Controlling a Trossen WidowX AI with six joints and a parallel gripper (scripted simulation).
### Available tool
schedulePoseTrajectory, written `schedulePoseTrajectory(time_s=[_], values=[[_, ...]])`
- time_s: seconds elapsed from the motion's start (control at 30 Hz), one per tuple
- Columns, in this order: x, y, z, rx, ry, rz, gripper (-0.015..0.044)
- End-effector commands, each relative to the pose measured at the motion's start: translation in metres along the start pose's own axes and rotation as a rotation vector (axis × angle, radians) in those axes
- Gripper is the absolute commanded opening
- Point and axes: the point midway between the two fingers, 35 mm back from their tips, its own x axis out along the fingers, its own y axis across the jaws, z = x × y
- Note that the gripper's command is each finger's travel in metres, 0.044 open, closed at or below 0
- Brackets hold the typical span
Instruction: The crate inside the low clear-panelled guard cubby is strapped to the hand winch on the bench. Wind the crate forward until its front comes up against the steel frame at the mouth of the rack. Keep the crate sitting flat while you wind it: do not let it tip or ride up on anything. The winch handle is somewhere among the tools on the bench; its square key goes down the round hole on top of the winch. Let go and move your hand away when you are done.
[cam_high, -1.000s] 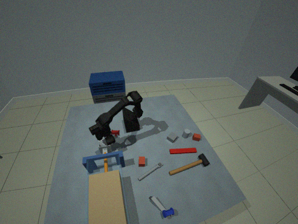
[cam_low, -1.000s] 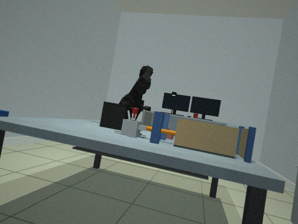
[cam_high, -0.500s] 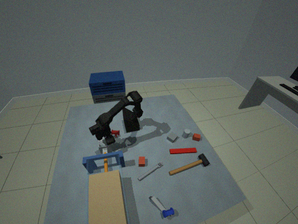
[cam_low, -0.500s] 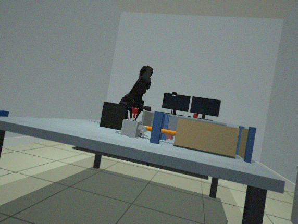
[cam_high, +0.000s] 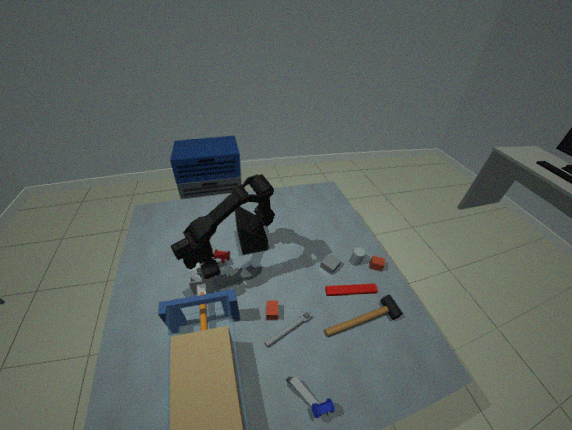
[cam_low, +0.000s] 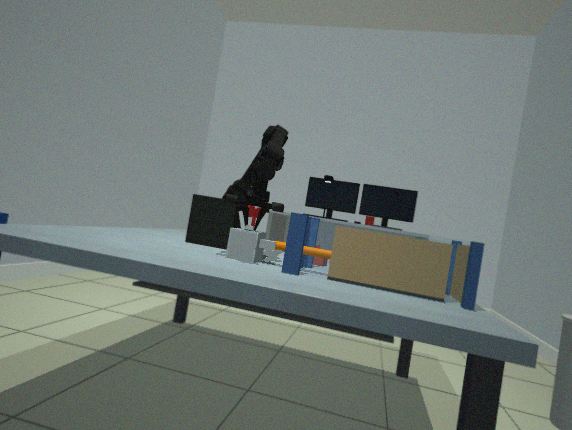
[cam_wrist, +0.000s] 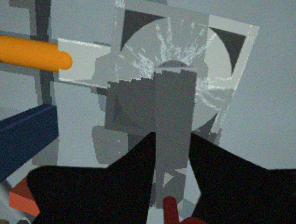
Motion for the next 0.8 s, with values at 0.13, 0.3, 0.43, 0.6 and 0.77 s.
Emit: schedulePoseTrajectory(time_s=[0.13,0.3,0.43,0.6,0.77], values=[[0.004,0.0006,0.0005,0.007,0.0,-0.014,0.0],[0.004,-0.0004,0.0005,-0.014,-0.001,-0.015,0.0],[0.004,-0.0013,0.0006,-0.035,-0.001,-0.015,0.0],[0.004,-0.0013,0.0006,-0.035,-0.001,-0.015,0.0],[0.0039,0.0005,0.0004,0.005,0.0,-0.014,0.0]])
